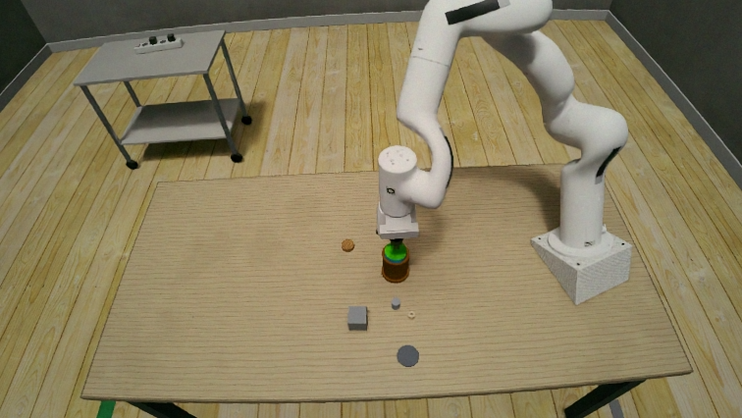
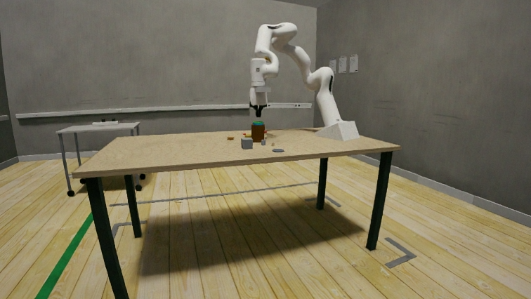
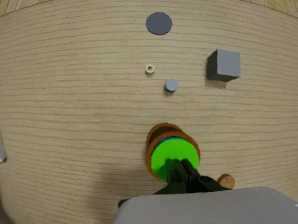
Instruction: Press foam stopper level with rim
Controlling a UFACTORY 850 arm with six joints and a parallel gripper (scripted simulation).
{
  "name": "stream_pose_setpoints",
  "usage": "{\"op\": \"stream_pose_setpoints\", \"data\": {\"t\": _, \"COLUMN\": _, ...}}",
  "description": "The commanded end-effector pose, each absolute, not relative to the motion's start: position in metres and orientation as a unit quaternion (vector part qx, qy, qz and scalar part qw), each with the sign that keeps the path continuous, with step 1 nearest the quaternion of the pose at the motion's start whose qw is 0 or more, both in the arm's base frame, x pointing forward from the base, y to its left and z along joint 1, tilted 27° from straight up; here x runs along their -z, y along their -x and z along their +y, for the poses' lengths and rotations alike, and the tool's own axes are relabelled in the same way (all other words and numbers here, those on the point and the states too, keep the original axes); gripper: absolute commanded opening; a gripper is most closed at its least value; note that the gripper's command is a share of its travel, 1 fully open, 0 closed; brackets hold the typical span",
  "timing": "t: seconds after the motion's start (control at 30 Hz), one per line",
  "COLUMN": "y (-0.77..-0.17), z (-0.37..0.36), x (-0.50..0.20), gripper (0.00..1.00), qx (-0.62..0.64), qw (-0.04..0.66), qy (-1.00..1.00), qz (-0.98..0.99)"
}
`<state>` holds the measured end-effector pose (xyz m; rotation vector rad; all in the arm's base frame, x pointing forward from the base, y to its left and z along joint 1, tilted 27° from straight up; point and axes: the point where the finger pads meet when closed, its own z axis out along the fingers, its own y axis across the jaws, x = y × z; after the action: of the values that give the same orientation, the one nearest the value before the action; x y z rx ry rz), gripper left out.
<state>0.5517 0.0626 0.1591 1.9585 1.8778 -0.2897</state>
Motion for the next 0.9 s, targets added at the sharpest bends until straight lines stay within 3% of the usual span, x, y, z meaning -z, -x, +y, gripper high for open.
{"op": "stream_pose_setpoints", "data": {"t": 0.0, "y": -0.5524, "z": 0.063, "x": -0.1599, "gripper": 0.0, "qx": 0.103, "qw": 0.205, "qy": -0.703, "qz": 0.674}}
{"op": "stream_pose_setpoints", "data": {"t": 0.87, "y": -0.554, "z": 0.0591, "x": -0.1518, "gripper": 0.0, "qx": 0.103, "qw": 0.206, "qy": -0.703, "qz": 0.674}}
